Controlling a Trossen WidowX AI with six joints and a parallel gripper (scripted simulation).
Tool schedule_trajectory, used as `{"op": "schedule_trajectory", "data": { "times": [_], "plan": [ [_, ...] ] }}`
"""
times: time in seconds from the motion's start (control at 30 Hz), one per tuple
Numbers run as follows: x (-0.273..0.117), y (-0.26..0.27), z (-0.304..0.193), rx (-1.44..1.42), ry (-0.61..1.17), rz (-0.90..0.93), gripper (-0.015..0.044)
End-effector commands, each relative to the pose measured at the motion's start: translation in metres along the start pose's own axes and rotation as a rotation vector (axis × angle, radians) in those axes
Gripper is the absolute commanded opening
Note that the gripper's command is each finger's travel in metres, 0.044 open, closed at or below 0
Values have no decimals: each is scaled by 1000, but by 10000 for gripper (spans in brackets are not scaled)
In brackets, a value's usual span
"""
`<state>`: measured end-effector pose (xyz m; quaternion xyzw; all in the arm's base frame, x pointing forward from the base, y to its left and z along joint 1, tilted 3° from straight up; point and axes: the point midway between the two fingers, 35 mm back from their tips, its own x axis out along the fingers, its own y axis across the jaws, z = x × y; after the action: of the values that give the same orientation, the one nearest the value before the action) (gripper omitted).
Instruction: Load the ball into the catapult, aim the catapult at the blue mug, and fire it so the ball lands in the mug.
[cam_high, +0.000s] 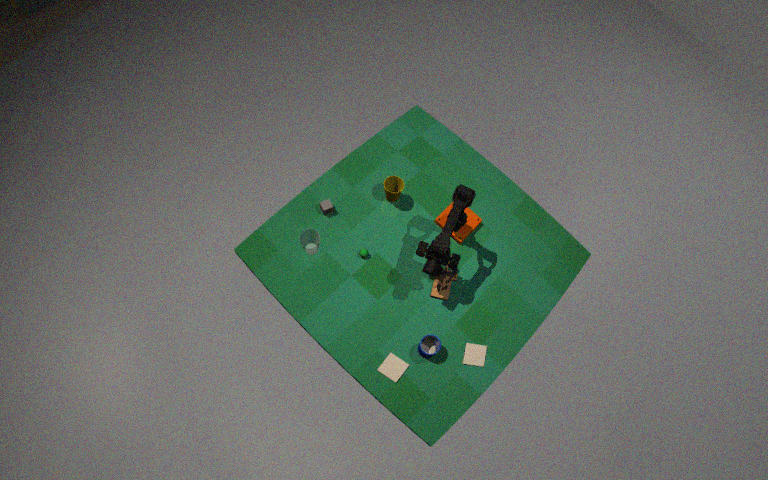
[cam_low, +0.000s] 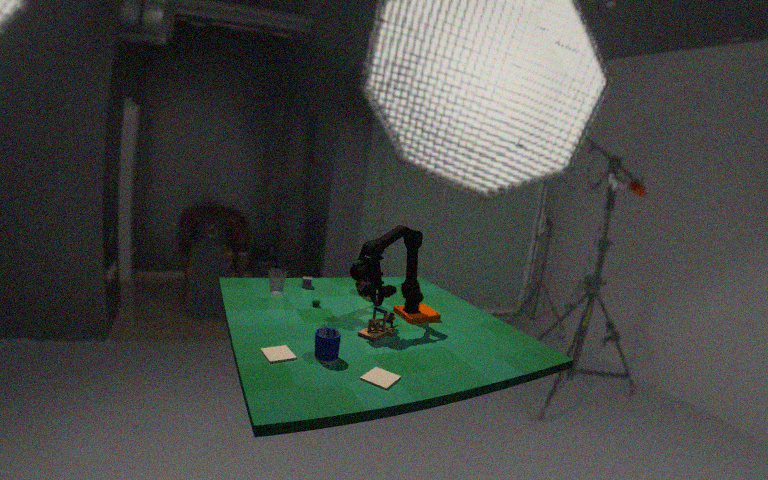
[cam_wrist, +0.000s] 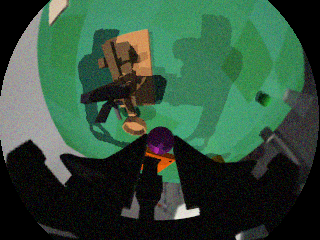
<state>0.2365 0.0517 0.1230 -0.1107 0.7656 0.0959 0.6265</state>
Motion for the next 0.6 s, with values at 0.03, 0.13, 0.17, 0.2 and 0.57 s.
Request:
{"op": "schedule_trajectory", "data": {
  "times": [0.03, 0.13, 0.17, 0.2, 0.57],
  "plan": [
    [4, 18, -9, -37, 22, -22, 0],
    [7, 29, -15, -62, 41, -35, 0],
    [8, 33, -17, -71, 47, -40, 0],
    [10, 36, -20, -80, 54, -45, 0],
    [23, 53, -30, -126, 86, -74, 0]
  ]
}}
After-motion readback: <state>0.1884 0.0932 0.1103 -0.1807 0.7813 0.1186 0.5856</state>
